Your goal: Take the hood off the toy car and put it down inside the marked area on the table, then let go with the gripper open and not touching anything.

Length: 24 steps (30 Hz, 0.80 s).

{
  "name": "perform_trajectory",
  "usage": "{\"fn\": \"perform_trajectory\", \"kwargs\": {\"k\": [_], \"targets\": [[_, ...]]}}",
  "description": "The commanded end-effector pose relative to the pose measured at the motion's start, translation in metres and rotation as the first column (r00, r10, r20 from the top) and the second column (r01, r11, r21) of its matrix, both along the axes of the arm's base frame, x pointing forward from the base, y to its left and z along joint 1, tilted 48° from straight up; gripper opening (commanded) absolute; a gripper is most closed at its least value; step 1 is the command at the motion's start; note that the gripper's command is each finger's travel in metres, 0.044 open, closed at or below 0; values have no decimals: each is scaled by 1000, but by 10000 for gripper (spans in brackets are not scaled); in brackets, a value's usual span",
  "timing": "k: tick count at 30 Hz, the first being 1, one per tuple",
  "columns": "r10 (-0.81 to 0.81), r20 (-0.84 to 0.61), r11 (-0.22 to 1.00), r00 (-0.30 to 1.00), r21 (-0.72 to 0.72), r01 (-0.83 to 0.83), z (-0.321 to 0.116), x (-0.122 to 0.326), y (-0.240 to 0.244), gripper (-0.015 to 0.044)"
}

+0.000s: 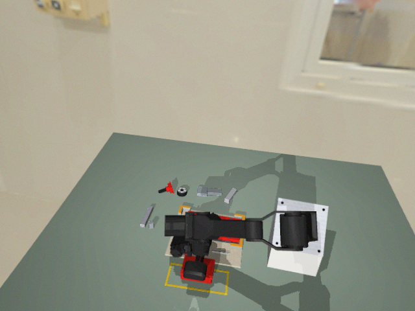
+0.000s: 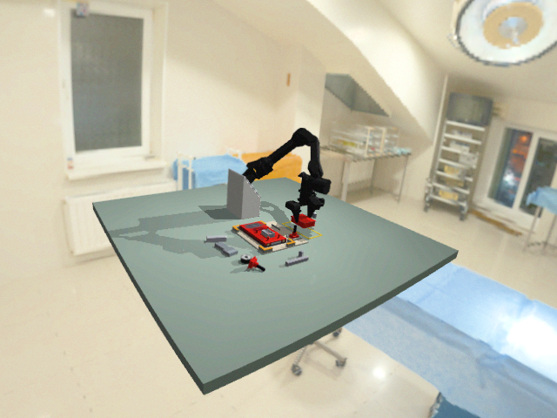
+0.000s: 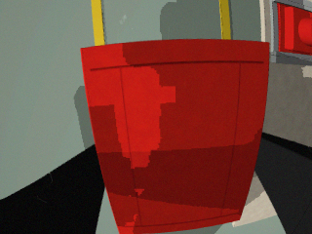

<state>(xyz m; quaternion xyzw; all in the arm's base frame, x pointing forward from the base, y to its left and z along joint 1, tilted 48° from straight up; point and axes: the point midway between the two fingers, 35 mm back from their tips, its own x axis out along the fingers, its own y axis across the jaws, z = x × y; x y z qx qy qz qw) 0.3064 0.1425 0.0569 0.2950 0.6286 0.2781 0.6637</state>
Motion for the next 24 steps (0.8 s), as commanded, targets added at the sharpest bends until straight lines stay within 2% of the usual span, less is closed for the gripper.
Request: {"fn": "perform_trajectory", "kwargs": {"k": [1, 24], "targets": [[-4, -4, 1000, 1000, -3, 4, -3, 0, 2, 0], [-4, -4, 1000, 1000, -1, 4, -10, -1, 10, 0]]}}
